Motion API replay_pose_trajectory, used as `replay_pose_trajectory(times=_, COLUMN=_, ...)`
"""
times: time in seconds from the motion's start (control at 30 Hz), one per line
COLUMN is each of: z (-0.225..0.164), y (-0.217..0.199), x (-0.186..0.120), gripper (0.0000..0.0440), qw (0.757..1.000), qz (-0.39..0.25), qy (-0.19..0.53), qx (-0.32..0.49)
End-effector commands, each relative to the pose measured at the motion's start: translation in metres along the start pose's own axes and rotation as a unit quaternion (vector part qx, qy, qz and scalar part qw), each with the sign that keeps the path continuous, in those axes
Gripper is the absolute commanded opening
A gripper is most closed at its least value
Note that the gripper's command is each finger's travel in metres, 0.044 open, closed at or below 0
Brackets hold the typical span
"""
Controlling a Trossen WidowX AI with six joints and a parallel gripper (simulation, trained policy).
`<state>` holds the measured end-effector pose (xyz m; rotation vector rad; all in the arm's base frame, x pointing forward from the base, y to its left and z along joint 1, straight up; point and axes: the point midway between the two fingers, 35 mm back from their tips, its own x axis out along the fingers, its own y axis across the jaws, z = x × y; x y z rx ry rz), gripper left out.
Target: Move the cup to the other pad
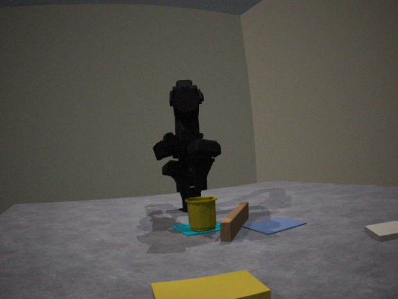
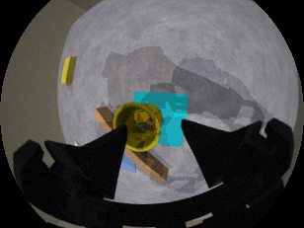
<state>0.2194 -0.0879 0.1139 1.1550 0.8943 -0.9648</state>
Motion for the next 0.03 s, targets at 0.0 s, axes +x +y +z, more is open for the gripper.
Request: replay_pose_trajectory(times=0.0, z=0.0059, y=0.004, x=-0.0162, gripper=0.0355, qw=1.0, qz=0.022, qy=-0.011, qx=0.003)
